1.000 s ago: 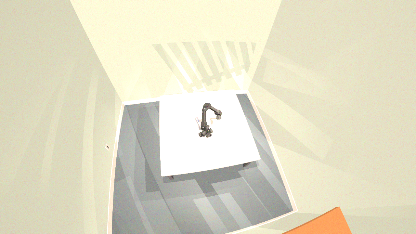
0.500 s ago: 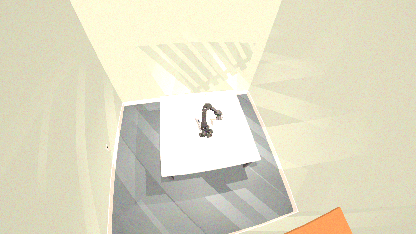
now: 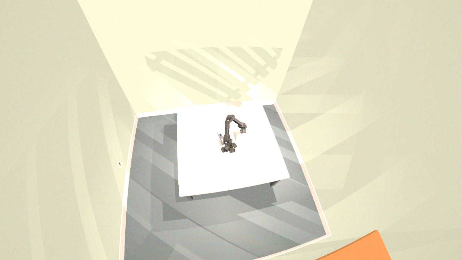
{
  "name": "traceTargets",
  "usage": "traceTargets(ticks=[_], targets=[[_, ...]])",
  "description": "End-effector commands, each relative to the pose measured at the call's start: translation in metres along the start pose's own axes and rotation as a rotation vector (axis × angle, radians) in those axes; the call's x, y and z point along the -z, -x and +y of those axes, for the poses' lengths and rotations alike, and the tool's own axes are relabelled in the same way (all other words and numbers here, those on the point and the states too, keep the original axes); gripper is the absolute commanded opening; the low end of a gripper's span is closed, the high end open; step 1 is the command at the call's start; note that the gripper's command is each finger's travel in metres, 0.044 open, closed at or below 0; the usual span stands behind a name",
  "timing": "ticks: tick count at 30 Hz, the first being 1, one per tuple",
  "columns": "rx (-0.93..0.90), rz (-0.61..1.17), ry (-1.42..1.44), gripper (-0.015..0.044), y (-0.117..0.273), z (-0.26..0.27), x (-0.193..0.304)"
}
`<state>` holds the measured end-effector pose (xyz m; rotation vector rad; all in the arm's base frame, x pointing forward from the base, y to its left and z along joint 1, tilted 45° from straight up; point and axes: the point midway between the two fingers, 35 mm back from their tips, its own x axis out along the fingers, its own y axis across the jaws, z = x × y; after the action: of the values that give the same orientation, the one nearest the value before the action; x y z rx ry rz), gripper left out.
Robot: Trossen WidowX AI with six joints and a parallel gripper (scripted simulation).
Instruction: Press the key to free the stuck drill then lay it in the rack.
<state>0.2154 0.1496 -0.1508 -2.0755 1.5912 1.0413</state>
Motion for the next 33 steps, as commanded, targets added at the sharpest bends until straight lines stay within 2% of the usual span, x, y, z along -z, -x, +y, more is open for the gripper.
traceTargets(ticks=[1, 33], targets=[[0.002, -0.005, -0.007, 0.0, 0.0033, -0.0003, -0.0001], [0.002, -0.006, -0.007, 0.0, 0.0121, 0.0006, 0.0011]])
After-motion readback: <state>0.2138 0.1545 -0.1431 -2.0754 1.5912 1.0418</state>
